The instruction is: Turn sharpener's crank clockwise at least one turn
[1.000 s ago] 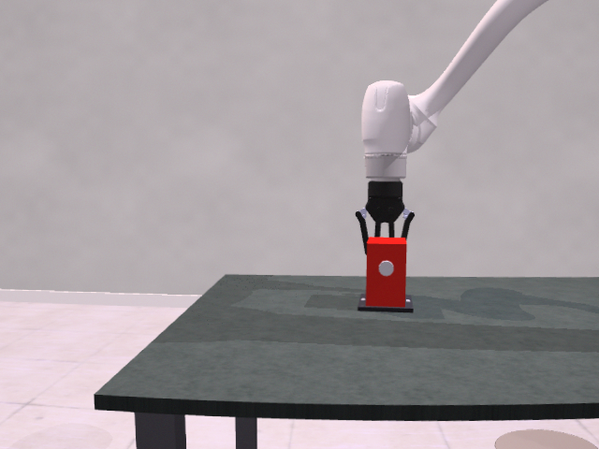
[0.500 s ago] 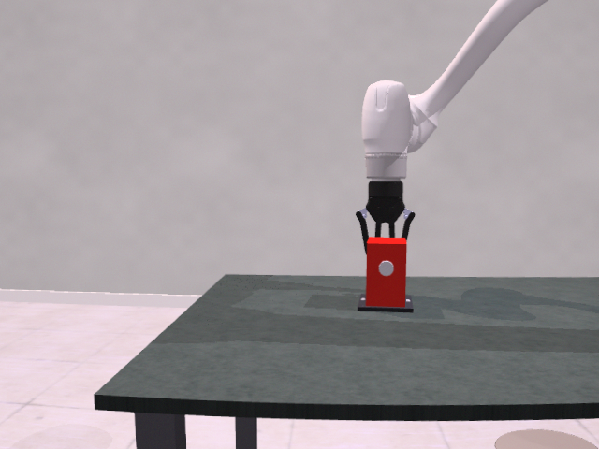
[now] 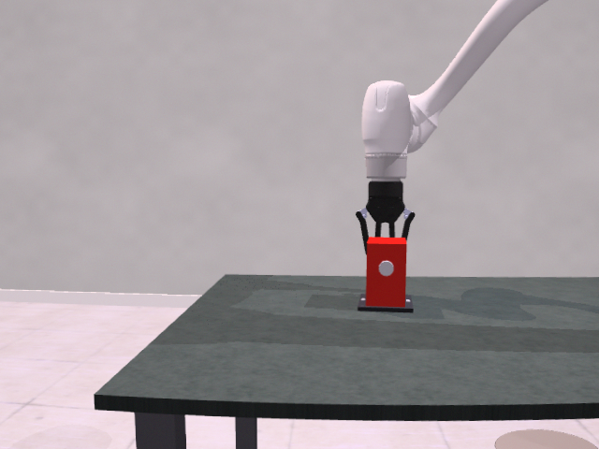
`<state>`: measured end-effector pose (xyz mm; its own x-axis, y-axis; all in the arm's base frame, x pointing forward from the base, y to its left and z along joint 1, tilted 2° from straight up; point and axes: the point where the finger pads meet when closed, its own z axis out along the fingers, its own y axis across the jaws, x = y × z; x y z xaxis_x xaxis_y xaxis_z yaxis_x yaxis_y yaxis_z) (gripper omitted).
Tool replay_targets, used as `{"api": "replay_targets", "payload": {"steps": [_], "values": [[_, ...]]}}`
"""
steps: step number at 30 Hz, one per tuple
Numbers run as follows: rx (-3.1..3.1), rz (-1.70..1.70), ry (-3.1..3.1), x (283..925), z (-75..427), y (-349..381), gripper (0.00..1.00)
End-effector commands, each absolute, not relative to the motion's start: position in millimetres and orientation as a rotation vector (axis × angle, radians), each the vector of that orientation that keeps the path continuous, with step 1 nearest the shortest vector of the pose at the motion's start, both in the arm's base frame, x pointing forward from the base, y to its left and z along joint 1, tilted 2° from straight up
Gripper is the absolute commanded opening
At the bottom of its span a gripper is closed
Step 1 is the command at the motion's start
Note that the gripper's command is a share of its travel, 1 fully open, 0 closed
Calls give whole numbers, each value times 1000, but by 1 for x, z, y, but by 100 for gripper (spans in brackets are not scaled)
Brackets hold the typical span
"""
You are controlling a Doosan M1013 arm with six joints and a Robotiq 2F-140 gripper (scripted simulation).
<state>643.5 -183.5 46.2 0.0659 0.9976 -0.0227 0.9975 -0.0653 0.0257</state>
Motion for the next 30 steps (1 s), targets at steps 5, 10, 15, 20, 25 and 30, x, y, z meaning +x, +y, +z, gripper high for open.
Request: {"api": "replay_targets", "payload": {"steps": [5,10,15,20,25,30], "values": [[2268,2,2124,643,46,-184,0],[2268,2,2124,643,46,-184,0],[2268,2,2124,643,46,-183,0],[2268,2,2124,640,46,-183,0],[2268,2,2124,636,46,-183,0],[2268,2,2124,627,47,-182,0]]}}
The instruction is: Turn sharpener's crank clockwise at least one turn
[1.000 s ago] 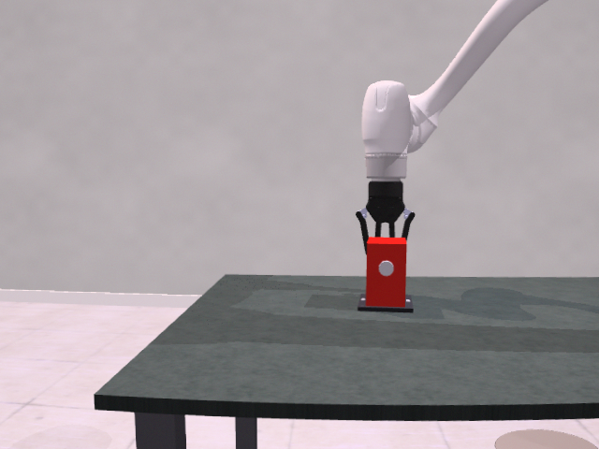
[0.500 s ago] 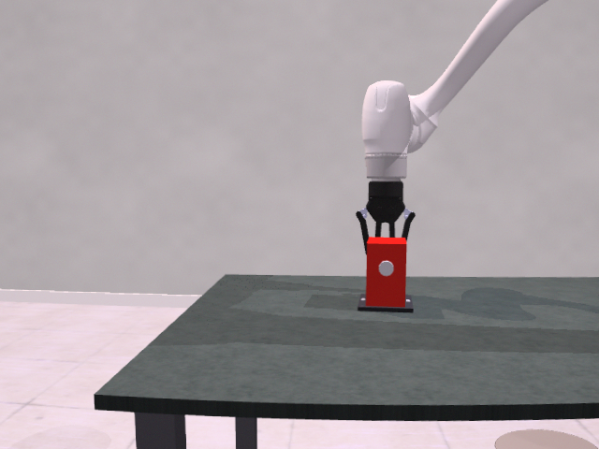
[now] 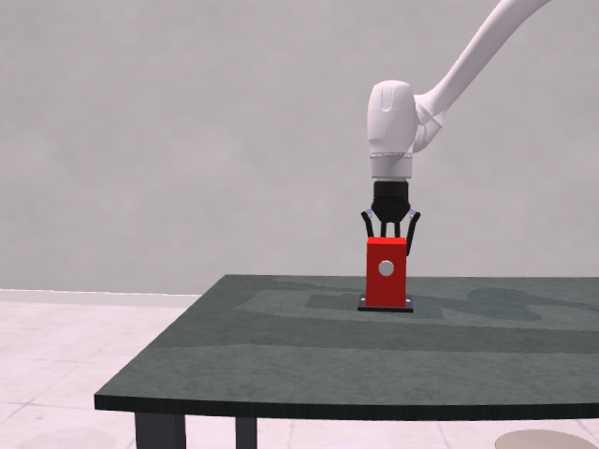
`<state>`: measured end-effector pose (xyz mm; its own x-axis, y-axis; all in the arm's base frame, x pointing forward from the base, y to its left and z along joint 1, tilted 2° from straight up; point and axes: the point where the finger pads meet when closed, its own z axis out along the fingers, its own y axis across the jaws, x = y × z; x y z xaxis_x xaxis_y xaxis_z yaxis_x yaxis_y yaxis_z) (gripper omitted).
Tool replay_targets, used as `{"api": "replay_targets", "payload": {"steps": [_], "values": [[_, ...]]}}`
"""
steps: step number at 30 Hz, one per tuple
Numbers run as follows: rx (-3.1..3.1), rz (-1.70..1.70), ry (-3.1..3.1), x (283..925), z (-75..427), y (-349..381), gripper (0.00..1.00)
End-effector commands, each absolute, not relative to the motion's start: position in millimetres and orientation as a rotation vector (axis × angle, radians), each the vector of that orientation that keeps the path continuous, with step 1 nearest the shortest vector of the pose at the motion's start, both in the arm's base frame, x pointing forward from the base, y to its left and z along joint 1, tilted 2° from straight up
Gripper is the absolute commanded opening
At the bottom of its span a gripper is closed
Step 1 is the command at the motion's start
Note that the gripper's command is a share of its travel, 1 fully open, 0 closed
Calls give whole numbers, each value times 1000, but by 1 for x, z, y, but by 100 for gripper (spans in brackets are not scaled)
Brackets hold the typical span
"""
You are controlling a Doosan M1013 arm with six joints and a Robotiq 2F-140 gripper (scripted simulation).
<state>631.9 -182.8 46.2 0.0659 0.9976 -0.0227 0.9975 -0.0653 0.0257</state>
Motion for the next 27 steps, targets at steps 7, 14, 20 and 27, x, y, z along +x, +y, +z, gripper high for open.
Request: {"api": "replay_targets", "payload": {"steps": [7,14,20,27], "values": [[2268,2,2124,615,51,-182,0],[2268,2,2124,604,58,-181,0],[2268,2,2124,595,67,-180,0],[2268,2,2124,590,75,-179,0]]}}
